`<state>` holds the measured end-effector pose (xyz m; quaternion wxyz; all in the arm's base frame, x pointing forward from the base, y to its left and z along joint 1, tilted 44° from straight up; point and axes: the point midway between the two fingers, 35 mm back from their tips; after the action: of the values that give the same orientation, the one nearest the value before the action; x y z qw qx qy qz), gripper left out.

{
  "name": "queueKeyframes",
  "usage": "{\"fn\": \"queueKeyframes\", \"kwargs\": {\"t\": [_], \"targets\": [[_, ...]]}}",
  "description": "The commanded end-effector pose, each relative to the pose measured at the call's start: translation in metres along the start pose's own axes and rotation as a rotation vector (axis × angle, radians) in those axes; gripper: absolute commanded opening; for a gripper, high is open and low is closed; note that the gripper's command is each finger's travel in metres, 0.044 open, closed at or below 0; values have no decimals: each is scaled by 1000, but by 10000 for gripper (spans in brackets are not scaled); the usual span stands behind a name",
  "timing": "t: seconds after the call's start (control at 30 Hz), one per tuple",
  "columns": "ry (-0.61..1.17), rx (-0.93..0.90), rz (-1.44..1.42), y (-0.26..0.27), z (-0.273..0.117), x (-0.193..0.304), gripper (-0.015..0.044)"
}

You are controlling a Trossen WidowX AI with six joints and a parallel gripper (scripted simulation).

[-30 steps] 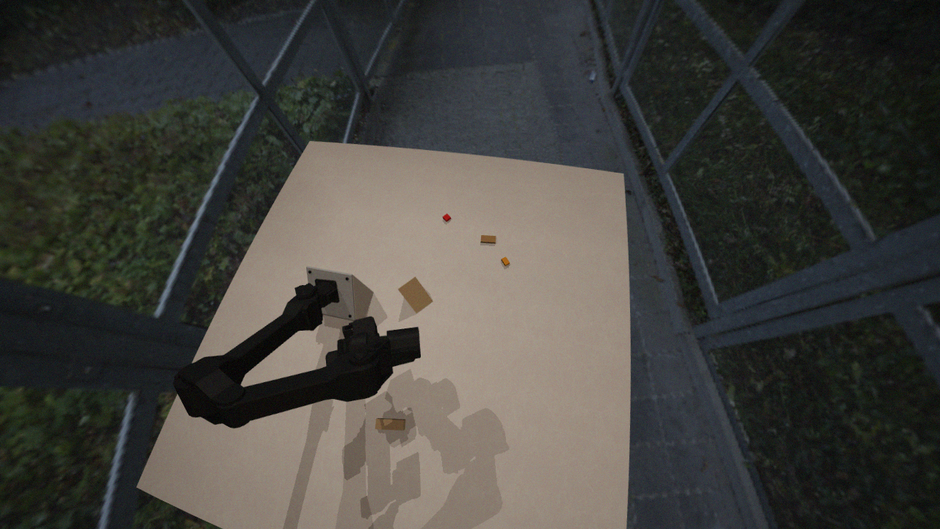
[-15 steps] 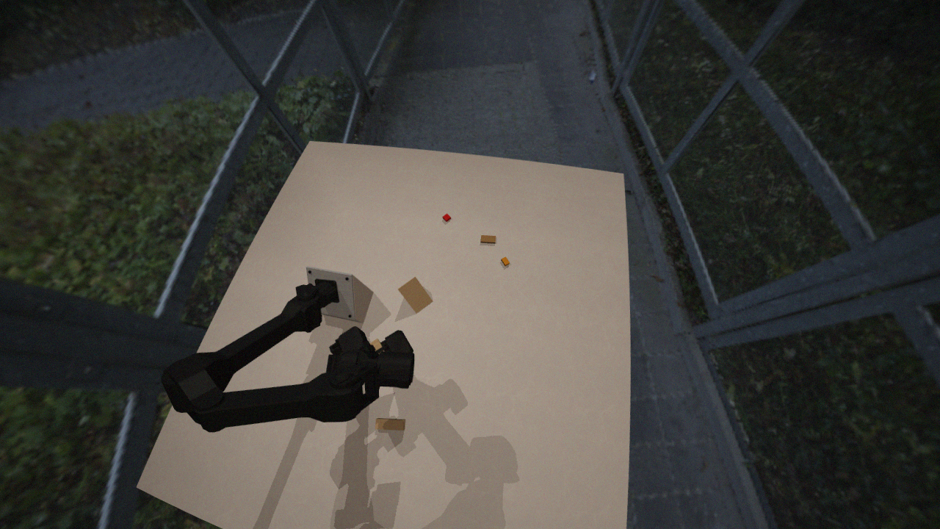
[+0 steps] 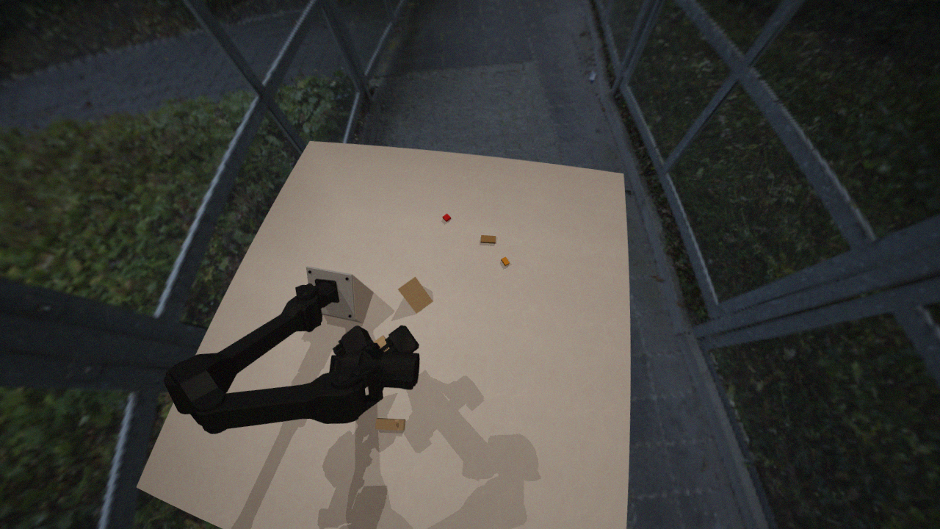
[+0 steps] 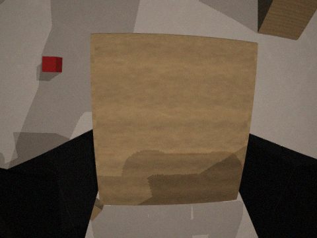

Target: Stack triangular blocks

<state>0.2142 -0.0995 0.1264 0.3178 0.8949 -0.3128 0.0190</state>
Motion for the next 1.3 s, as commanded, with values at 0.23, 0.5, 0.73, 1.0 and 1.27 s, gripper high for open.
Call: {"fn": "queueKeyframes", "kwargs": {"t": [0.23,0.5,0.73,1.0,1.27], "targets": [[-6,20,-2,-47,-15,1,0],[-9,22,-3,-83,-24,-5,0],[-9,19,-2,-114,-32,-15,0],[-6,9,0,-149,-40,-32,0],[-4,5,2,-160,-35,-39,0]]}}
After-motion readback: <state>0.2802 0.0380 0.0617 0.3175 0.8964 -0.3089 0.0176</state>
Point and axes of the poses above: the point midway between the two fingers, 35 mm back from their tips, its own z axis out along the fingers, its own y axis across the jaws, x = y × z, and after that the axes turned 11 degrees about -z, right-handed
